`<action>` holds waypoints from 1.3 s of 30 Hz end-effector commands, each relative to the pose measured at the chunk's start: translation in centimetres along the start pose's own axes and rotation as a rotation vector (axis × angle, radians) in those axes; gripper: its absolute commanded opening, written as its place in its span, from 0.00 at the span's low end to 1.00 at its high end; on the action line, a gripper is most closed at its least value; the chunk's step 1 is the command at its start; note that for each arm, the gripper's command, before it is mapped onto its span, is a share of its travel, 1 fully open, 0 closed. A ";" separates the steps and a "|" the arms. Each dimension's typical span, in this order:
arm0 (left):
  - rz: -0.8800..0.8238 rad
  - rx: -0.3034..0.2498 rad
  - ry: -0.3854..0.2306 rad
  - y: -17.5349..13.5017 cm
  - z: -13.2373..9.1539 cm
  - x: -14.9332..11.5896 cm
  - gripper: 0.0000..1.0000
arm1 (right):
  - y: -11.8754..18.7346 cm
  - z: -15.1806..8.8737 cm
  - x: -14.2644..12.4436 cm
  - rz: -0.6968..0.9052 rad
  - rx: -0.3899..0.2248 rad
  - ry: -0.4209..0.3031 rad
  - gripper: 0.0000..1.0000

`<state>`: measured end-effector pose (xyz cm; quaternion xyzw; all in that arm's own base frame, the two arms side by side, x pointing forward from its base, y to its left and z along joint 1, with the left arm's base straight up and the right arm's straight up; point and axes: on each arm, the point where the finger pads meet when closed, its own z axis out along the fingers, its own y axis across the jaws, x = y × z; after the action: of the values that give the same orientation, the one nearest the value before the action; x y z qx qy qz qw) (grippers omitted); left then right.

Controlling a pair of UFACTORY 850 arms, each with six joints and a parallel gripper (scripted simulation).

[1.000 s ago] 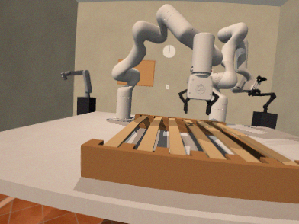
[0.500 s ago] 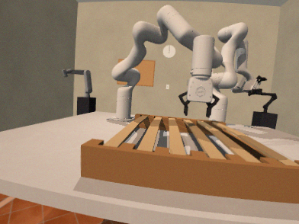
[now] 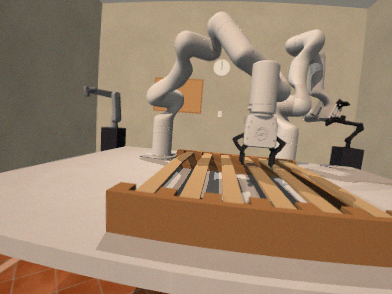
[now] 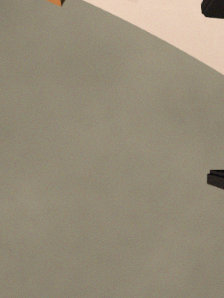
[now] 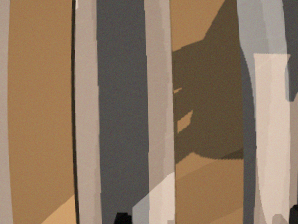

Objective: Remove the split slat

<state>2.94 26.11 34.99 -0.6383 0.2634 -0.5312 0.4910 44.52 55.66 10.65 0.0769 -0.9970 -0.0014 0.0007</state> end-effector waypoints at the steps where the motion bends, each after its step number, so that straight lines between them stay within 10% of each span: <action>1: 0.001 0.000 0.000 0.0 0.0 0.0 1.00 | 0.0 2.4 -0.1 0.000 -0.002 -0.002 1.00; 17: 0.001 0.000 0.000 0.0 0.0 0.0 1.00 | 0.0 2.4 -0.1 0.000 -0.002 -0.002 1.00; 18: 0.001 0.000 0.000 0.0 0.0 0.0 1.00 | 0.0 2.4 -0.1 0.000 -0.002 -0.002 0.00; 39: 0.001 0.000 0.000 0.0 0.0 0.0 1.00 | 0.1 2.4 -0.1 0.000 -0.002 -0.002 0.00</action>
<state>2.94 26.11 34.99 -0.6383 0.2634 -0.5312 0.4910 44.53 55.65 8.15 0.0771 -0.9970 -0.0018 0.0004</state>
